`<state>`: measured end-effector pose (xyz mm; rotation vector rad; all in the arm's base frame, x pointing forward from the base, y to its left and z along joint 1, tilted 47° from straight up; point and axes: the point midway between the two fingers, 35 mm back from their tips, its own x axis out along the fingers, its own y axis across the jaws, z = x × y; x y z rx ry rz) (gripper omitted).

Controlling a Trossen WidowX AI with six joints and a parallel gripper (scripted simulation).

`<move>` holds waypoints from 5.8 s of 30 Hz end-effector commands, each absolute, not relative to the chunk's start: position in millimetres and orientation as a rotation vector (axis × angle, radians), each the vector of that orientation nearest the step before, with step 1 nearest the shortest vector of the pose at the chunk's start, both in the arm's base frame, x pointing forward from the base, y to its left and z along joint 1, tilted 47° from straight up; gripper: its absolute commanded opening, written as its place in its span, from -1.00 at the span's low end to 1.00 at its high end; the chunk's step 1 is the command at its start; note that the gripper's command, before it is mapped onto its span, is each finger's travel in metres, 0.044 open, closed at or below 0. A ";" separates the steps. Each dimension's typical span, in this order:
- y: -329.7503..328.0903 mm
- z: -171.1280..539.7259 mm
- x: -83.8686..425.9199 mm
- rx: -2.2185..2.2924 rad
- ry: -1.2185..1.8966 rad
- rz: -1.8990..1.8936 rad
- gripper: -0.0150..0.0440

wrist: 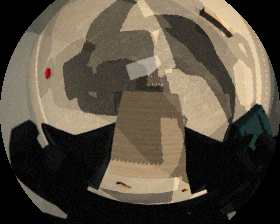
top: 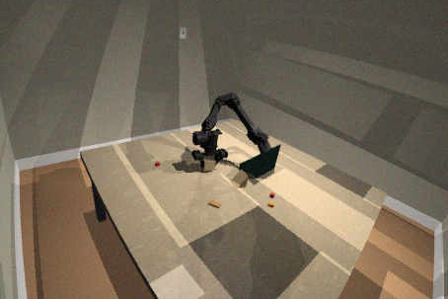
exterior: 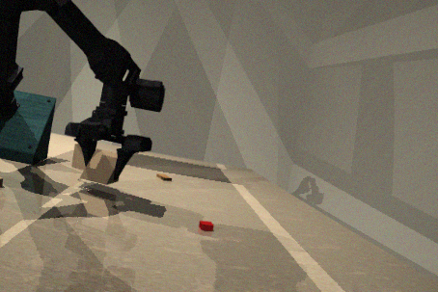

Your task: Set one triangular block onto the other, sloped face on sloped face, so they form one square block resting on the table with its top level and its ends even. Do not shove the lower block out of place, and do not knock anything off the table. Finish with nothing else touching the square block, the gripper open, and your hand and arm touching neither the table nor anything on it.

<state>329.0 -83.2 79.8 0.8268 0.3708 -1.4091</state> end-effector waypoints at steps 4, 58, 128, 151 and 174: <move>-91.4 70.2 329.7 0.824 0.379 -1.407 -0.49; -33.4 97.9 320.4 0.743 0.290 -1.508 1.00; -68.2 64.1 334.2 0.511 0.052 -1.536 1.00; -86.1 60.1 332.3 0.493 0.044 -1.545 0.44; -84.4 77.1 327.1 0.689 0.247 -1.478 -0.49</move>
